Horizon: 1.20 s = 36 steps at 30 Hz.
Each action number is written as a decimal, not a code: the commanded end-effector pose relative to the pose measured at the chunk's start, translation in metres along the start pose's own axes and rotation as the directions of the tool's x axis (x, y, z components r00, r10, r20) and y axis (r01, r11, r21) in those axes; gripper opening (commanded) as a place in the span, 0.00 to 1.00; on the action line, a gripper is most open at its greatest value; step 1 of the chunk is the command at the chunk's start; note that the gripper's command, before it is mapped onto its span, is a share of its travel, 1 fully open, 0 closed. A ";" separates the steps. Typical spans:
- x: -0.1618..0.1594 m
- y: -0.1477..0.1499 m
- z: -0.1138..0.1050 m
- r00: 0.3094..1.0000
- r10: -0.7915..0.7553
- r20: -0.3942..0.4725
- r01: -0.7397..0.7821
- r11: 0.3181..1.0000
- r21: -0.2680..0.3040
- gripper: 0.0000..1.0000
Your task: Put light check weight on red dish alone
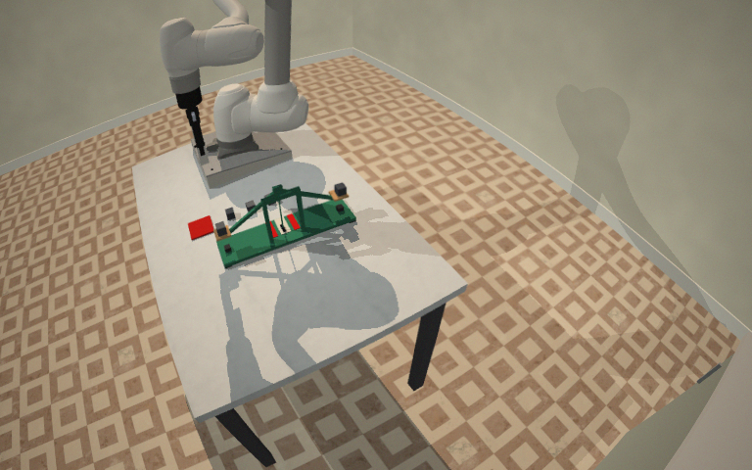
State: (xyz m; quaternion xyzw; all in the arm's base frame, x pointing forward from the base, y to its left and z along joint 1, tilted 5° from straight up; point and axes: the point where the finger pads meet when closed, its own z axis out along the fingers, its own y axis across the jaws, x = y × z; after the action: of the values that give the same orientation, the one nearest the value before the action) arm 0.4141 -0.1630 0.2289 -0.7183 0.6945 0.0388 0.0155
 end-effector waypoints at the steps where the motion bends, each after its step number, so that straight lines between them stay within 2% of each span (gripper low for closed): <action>1: 0.007 0.000 0.000 1.000 0.000 0.000 0.000 1.000 0.000 1.00; 7: 0.009 -0.008 0.003 1.000 0.000 0.000 0.000 1.000 0.000 1.00; 8: 0.011 -0.022 0.008 1.000 0.000 0.000 0.000 1.000 0.000 1.00; 10: 0.014 -0.071 0.028 1.000 -0.001 0.001 0.001 1.000 0.000 1.00; 14: 0.014 -0.071 0.028 1.000 -0.001 0.001 0.001 1.000 0.000 1.00; 16: 0.013 -0.126 0.057 1.000 0.000 0.001 0.000 1.000 0.000 1.00; 18: 0.013 -0.127 0.057 1.000 0.000 0.001 0.000 1.000 0.000 1.00; 19: 0.011 -0.149 0.070 1.000 0.000 0.000 0.000 1.000 0.000 1.00; 24: 0.008 -0.170 0.084 1.000 0.000 0.000 0.000 1.000 0.000 1.00; 25: 0.008 -0.170 0.084 1.000 0.000 0.000 0.000 1.000 0.000 0.35; 36: 0.008 -0.170 0.084 1.000 0.000 0.000 0.000 1.000 0.000 0.35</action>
State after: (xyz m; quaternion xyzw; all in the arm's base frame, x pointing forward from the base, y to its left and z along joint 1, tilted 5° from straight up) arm 0.5813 -0.1588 0.1387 -0.7183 0.6944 0.0389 0.0156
